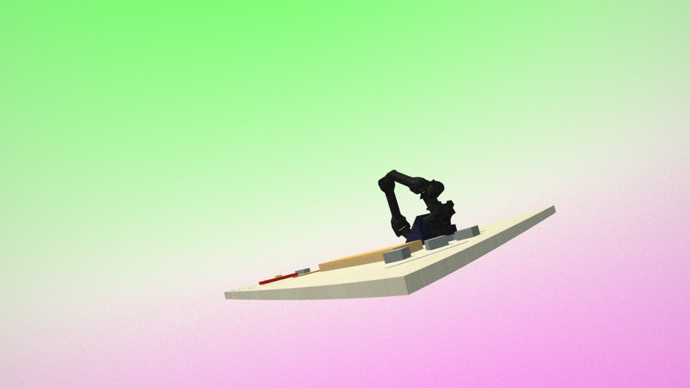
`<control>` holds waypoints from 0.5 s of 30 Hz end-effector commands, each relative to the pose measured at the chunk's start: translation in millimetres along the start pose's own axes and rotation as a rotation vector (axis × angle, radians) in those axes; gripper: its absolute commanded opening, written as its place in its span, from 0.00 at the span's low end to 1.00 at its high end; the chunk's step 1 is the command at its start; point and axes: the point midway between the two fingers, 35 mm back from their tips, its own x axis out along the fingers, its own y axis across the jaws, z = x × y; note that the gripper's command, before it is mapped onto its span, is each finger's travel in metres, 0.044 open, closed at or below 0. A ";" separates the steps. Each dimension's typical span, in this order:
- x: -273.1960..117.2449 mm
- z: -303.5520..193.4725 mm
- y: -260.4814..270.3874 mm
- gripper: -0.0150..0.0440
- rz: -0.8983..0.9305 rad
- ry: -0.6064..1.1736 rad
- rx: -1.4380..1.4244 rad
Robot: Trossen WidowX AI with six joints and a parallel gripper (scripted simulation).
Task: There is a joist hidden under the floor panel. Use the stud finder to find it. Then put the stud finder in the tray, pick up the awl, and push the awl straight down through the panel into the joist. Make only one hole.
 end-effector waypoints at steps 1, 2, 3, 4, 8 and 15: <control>-0.1 0.1 -0.1 0.79 -0.001 0.000 0.000; -2.4 1.2 -0.3 0.83 0.000 0.000 0.000; -7.3 3.3 -0.7 0.88 0.000 -0.001 0.000; -13.9 6.0 -1.1 0.92 0.000 -0.001 0.000; -57.9 20.0 -1.3 1.00 0.001 -0.002 0.000; -77.8 22.1 -2.4 1.00 -0.005 -0.001 0.002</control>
